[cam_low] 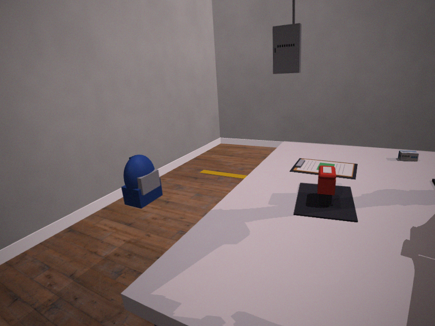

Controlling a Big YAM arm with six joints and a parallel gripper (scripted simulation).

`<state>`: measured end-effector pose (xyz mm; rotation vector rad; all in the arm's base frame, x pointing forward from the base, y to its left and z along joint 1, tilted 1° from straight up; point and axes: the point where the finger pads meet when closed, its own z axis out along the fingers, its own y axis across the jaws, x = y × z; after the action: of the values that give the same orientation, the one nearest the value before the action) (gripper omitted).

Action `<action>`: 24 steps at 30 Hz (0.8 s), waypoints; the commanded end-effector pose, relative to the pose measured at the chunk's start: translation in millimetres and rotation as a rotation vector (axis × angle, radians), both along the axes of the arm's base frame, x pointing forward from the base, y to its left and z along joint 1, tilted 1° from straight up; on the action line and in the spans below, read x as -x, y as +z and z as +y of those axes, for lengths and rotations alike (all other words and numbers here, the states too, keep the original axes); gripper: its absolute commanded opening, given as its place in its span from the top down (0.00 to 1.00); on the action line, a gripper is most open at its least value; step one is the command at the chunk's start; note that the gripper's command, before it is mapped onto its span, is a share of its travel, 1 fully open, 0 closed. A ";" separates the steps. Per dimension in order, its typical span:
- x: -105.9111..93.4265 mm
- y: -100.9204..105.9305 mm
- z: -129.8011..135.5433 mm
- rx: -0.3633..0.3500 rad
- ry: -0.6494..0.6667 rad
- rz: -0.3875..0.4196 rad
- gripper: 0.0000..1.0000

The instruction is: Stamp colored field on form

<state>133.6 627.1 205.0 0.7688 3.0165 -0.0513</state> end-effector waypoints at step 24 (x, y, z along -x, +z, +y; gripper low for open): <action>-51.9 19.1 -22.7 -0.048 -0.088 -0.010 0.00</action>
<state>142.2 618.4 207.4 0.7935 3.0111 -0.0441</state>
